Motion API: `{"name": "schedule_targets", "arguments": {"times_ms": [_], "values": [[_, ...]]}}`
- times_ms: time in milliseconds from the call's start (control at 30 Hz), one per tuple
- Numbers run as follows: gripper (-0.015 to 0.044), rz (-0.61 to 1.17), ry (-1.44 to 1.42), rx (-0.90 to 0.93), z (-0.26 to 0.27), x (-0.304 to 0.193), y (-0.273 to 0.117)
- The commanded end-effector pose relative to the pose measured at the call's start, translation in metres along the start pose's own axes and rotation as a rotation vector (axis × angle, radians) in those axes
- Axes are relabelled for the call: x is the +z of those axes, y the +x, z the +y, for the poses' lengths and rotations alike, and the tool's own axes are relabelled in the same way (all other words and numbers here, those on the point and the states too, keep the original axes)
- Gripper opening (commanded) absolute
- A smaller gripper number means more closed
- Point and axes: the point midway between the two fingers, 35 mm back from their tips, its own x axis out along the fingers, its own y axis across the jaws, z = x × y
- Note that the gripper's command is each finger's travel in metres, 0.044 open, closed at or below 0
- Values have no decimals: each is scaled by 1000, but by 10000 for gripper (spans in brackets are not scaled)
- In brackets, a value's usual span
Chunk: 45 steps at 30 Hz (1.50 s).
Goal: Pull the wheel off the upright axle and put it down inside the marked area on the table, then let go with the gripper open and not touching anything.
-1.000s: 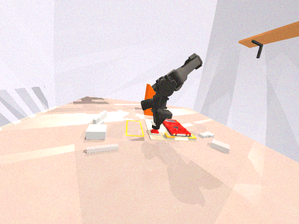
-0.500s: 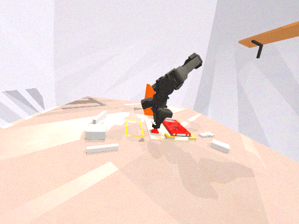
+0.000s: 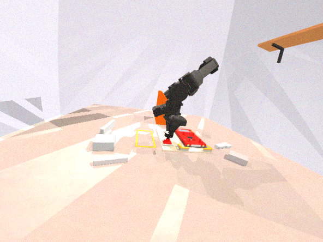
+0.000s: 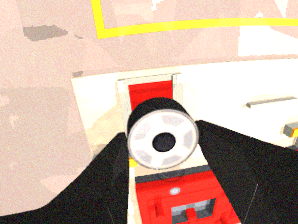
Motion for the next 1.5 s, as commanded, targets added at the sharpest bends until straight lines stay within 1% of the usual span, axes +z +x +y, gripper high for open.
{"name": "schedule_targets", "arguments": {"times_ms": [0,1467], "values": [[0,-2,-3,3,1,1,-3],[0,0,-1,2,0,1,-18]]}}
